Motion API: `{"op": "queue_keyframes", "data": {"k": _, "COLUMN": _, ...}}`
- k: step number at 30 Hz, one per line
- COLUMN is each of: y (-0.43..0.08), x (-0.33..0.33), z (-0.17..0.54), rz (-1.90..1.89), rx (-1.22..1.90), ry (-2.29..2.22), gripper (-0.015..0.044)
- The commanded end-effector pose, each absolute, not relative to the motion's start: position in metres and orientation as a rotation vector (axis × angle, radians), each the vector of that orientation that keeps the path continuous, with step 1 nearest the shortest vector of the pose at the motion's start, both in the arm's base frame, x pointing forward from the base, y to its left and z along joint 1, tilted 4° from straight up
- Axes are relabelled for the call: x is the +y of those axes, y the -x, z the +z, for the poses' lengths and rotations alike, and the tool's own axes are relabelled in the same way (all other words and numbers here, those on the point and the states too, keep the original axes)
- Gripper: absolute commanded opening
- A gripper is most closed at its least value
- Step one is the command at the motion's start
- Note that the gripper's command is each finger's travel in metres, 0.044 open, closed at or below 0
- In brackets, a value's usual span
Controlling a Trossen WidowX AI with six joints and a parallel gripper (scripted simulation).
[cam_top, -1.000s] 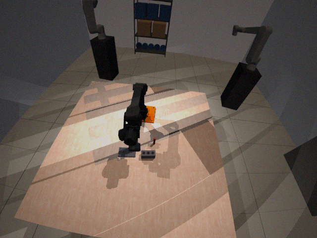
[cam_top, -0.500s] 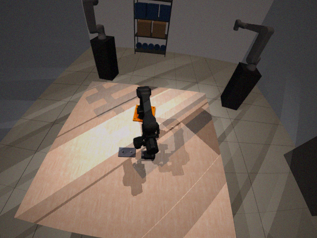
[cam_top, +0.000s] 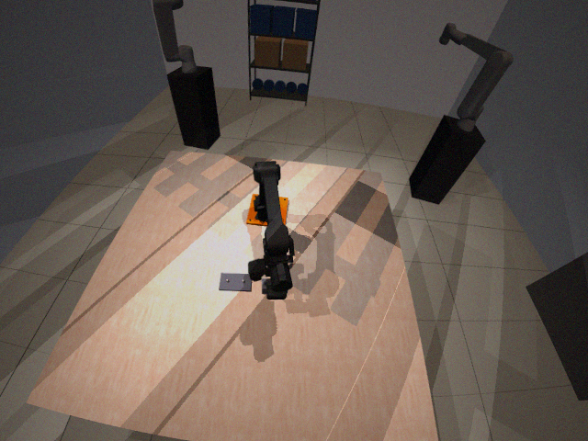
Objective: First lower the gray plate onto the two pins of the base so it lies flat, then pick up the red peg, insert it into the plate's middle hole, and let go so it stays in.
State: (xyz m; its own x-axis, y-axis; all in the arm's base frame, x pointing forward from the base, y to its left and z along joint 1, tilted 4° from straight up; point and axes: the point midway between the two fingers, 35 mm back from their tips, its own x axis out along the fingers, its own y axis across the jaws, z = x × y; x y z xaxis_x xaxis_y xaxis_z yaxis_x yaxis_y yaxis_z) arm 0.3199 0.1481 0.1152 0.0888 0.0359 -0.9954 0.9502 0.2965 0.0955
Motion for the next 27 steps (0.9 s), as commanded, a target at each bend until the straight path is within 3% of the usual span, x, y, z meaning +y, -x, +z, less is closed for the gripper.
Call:
{"op": "queue_keyframes", "data": {"k": 1, "y": -0.321, "x": 0.148, "z": 0.108, "rz": -0.912, "rx": 1.283, "ry": -1.039, "gripper": 0.044}}
{"op": "queue_keyframes", "data": {"k": 27, "y": -0.325, "x": 0.149, "z": 0.067, "rz": -0.913, "rx": 1.283, "ry": -1.039, "gripper": 0.044}}
